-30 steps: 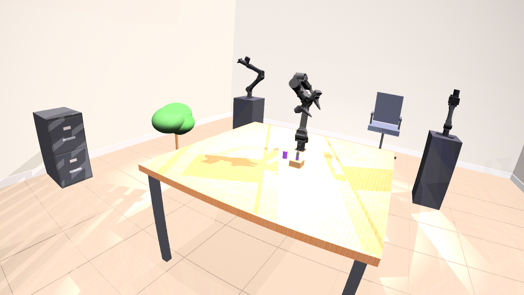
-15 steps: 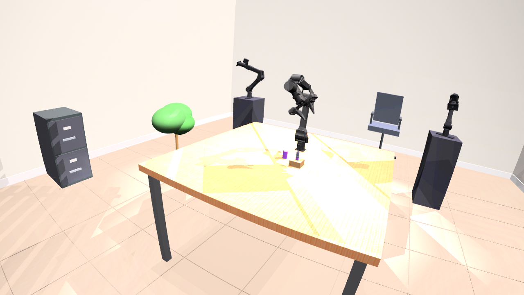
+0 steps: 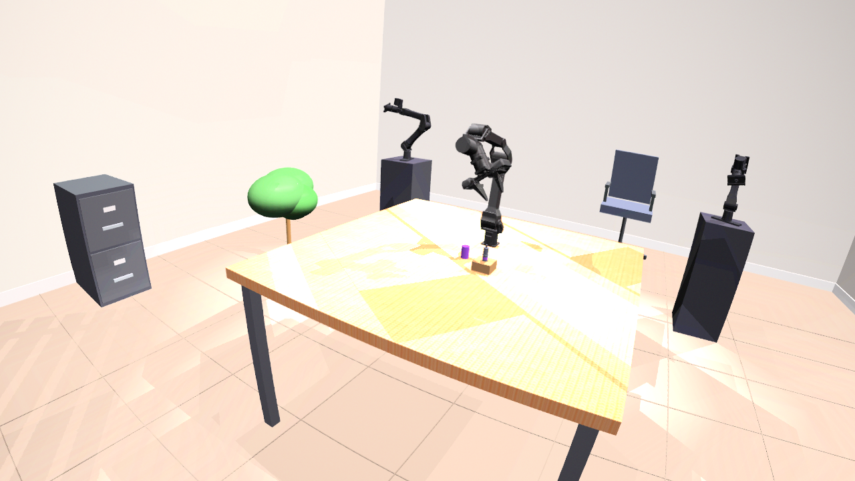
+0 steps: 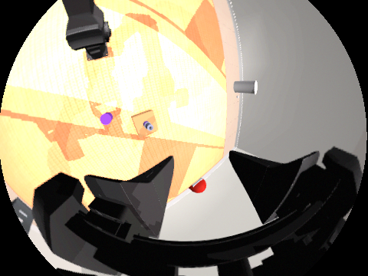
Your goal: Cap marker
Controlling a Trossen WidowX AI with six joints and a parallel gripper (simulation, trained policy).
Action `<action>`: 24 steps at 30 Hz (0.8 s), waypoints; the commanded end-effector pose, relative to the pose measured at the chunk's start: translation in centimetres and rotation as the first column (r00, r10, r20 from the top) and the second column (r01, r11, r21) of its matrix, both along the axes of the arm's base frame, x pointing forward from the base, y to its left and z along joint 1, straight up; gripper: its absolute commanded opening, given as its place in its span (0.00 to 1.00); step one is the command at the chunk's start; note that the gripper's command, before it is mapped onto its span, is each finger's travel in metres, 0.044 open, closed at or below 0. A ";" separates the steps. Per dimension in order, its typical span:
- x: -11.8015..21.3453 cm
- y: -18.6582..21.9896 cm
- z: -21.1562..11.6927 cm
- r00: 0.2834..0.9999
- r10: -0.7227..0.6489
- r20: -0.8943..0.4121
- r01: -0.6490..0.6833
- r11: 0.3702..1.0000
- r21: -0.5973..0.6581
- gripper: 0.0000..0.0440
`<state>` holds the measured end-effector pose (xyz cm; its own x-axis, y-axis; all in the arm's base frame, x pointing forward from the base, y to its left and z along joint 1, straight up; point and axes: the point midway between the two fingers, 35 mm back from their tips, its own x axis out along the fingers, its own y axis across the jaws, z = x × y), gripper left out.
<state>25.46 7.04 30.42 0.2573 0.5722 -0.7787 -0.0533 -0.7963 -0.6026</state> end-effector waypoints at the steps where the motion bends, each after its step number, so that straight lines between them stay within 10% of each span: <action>1: 0.3 -0.9 -0.7 1.000 -0.001 -0.006 0.001 1.000 -0.029 0.73; 24: 1.0 -4.5 -4.7 0.996 -0.014 -0.085 -0.001 0.985 -0.174 0.72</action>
<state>26.48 3.06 26.41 0.2046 0.4412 -0.8738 -0.1041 -0.8778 -0.4676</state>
